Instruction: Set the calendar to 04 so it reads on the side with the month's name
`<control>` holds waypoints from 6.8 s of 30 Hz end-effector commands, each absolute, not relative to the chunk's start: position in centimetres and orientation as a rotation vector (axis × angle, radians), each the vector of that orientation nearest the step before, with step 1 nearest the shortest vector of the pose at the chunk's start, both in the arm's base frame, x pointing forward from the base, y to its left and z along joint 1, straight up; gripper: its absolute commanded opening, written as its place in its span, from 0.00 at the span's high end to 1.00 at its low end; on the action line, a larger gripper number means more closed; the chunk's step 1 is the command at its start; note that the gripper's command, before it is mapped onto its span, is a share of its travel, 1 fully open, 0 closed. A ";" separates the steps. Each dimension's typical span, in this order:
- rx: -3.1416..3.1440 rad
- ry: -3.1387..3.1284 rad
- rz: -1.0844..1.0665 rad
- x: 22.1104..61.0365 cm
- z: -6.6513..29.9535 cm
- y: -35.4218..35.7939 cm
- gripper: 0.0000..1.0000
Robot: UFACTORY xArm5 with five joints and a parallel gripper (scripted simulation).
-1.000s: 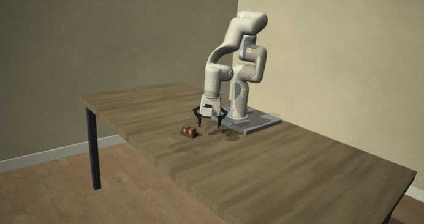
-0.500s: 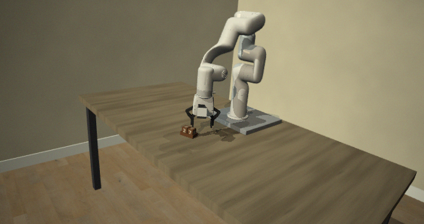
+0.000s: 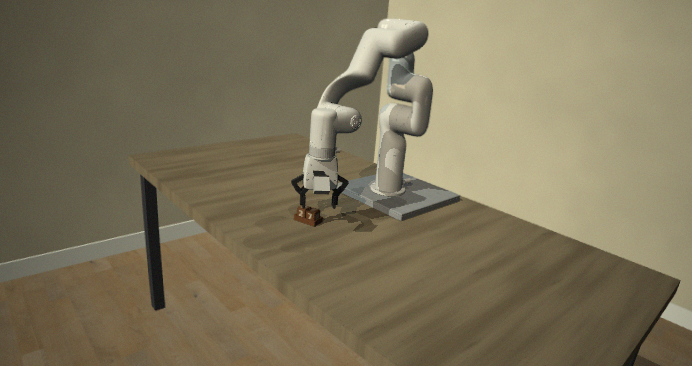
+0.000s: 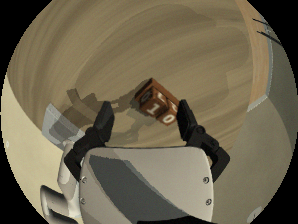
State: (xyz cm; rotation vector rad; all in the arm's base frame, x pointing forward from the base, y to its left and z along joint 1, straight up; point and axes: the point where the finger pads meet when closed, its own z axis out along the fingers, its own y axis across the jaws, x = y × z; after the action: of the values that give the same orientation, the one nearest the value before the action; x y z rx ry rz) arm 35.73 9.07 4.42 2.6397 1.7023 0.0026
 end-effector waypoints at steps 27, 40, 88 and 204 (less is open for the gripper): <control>2.403 2.022 0.003 41.5 4.4 6.7 0.00; 2.235 2.206 0.003 44.4 4.4 5.5 0.00; 2.106 2.330 0.001 48.7 1.3 3.6 0.00; 2.404 2.021 0.001 46.1 4.4 1.2 0.00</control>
State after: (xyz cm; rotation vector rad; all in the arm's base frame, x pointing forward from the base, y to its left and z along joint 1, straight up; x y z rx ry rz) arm 46.46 1.71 4.27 2.3046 2.1383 -0.0041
